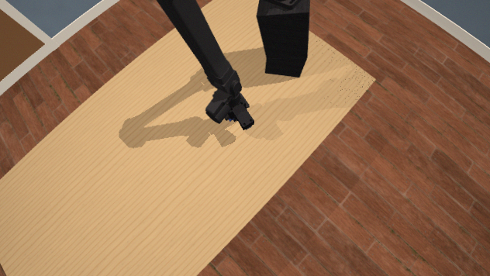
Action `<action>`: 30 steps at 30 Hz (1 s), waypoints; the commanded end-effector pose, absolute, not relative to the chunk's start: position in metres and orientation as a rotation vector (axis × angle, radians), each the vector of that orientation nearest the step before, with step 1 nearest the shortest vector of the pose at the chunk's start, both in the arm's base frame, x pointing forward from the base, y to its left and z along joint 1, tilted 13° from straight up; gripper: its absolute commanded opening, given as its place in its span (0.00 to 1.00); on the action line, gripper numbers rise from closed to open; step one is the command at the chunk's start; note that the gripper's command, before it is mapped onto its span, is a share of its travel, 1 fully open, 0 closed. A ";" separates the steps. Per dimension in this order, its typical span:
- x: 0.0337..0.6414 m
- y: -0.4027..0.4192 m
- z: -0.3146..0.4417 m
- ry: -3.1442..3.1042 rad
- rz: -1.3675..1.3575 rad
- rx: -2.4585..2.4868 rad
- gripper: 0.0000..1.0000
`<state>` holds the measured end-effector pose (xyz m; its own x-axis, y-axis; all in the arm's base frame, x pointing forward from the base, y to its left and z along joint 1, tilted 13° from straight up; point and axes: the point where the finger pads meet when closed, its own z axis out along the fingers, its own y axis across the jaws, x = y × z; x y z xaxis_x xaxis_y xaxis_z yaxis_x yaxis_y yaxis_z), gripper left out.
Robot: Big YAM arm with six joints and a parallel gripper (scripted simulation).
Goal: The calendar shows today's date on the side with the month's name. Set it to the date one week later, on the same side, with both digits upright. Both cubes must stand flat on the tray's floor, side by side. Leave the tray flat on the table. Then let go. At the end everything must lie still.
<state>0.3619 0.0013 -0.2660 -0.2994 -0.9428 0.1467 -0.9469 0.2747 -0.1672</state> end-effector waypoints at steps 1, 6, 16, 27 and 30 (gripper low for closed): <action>0.361 -0.002 -0.270 -2.493 0.342 1.849 0.34; 0.361 -0.002 -0.270 -2.493 0.342 1.849 0.42; 0.361 -0.002 -0.270 -2.493 0.342 1.849 0.46; 0.363 0.009 -0.247 -2.499 0.352 1.860 0.46; 0.362 0.012 -0.234 -2.500 0.354 1.860 0.46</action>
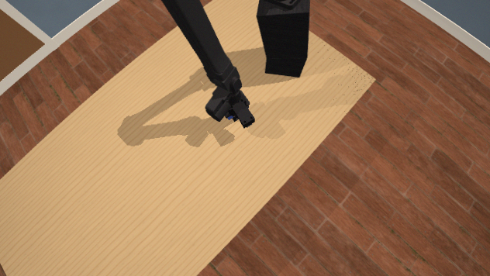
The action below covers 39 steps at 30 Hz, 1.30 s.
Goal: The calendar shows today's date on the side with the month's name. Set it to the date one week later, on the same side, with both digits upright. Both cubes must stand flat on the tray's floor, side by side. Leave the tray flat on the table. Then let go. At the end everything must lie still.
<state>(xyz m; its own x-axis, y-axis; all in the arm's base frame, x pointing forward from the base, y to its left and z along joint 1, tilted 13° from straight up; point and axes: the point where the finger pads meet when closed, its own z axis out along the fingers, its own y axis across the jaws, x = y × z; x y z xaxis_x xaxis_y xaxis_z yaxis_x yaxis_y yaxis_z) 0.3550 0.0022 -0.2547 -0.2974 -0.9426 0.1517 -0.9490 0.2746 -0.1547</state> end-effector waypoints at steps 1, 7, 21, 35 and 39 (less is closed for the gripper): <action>0.362 0.012 -0.229 -2.500 0.355 1.860 0.46; 0.359 0.016 -0.208 -2.500 0.357 1.860 0.46; 0.347 0.019 -0.182 -2.487 0.331 1.836 0.46; 0.354 0.020 -0.180 -2.501 0.350 1.849 1.00; 0.354 0.020 -0.180 -2.501 0.350 1.849 1.00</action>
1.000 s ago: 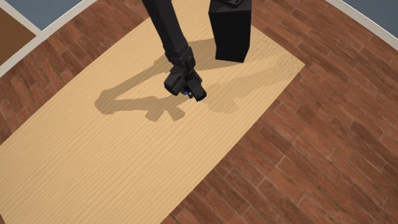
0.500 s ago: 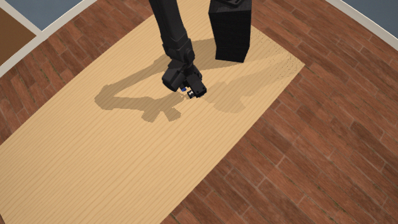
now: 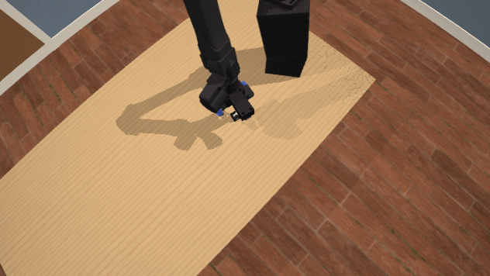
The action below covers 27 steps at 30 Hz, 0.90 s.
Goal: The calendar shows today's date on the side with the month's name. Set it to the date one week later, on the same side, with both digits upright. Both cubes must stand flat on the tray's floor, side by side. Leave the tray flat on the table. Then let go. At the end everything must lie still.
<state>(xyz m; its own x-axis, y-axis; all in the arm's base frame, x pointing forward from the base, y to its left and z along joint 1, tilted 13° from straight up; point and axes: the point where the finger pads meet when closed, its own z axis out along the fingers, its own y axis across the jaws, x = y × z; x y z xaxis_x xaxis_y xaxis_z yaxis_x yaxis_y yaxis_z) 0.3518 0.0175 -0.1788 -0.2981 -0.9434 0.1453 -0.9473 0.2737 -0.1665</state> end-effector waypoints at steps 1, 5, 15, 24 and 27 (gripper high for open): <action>0.354 0.020 -0.180 -2.501 0.350 1.849 1.00; 0.354 0.020 -0.180 -2.502 0.350 1.848 1.00; 0.353 0.019 -0.182 -2.614 0.351 1.707 1.00; 0.355 0.018 -0.182 -2.855 0.354 1.341 1.00; 0.355 0.018 -0.183 -2.910 0.353 1.234 1.00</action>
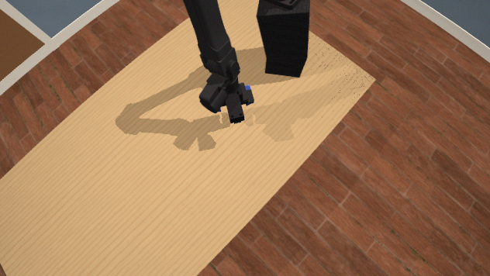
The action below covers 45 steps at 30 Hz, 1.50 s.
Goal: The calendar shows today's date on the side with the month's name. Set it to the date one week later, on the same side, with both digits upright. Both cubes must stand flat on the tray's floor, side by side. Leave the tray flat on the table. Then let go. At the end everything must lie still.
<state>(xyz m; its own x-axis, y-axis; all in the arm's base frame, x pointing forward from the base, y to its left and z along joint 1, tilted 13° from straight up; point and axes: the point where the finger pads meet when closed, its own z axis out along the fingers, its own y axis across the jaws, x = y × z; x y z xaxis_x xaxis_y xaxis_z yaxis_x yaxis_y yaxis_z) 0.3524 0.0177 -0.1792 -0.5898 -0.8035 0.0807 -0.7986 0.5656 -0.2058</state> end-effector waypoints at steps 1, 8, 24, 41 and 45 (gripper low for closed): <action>0.356 0.018 -0.183 2.860 -0.343 -1.134 1.00; 0.357 0.017 -0.183 2.921 -0.335 -0.910 1.00; 0.360 0.015 -0.184 3.003 -0.299 -0.191 1.00; 0.360 0.015 -0.186 2.915 -0.243 0.564 1.00; 0.360 0.015 -0.186 2.874 -0.230 0.715 1.00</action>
<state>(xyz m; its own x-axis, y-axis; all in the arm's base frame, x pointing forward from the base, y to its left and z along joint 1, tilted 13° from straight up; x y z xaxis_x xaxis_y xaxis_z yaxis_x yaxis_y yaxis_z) 0.3523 0.0170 -0.1836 -0.9303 0.3226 -0.1745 0.3472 0.9281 -0.1349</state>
